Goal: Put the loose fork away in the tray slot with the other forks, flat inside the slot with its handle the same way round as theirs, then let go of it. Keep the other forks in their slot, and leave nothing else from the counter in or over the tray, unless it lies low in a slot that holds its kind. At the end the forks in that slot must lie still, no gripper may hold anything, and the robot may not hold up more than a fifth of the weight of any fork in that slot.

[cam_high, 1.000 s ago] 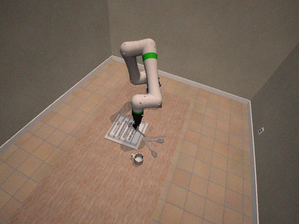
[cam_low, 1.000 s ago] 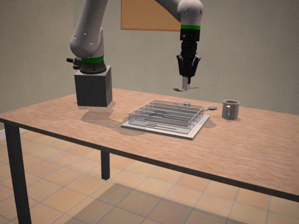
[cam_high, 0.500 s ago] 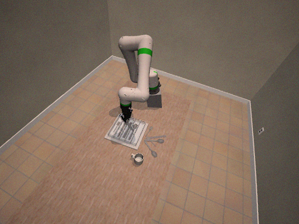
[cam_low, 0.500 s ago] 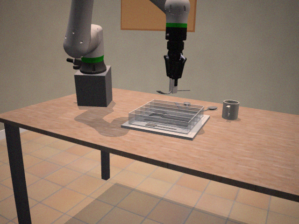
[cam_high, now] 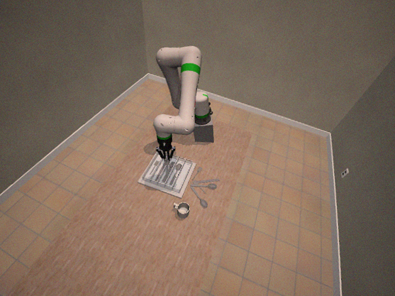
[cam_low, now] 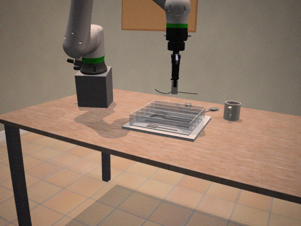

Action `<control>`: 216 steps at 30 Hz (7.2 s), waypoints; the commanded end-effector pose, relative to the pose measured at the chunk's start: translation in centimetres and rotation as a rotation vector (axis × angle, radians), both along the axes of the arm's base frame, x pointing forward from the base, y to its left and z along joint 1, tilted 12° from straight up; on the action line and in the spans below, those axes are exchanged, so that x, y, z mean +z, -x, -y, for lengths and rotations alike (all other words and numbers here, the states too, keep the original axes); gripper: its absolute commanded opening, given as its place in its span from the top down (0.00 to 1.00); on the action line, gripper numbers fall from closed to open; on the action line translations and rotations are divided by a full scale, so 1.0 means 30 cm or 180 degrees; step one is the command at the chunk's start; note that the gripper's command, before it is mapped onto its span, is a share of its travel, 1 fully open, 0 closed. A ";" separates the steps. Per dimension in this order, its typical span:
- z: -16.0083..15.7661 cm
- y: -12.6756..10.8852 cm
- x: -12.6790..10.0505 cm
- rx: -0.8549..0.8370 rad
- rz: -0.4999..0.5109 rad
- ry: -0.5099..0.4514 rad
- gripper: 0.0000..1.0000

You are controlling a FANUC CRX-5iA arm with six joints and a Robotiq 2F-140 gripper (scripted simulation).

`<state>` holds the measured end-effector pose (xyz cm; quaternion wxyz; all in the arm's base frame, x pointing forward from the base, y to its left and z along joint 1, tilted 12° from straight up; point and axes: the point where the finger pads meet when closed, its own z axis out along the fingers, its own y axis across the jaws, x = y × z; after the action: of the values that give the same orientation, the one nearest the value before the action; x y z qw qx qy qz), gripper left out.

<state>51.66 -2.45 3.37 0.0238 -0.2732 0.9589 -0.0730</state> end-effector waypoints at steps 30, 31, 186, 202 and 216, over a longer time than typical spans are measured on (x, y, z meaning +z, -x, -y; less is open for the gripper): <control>-0.004 0.005 0.000 -0.1242 0.0494 -0.0065 0.98; -0.004 0.005 -0.001 -0.1242 0.0494 -0.0065 0.98; 0.047 -0.018 -0.257 -0.1248 0.0504 -0.0054 0.86; 0.009 0.002 -0.051 -0.1248 0.0504 -0.0054 0.86; 0.000 0.007 0.000 -0.1248 0.0504 -0.0054 0.86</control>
<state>51.44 -2.48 3.29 0.0864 -0.0745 0.9894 -0.0895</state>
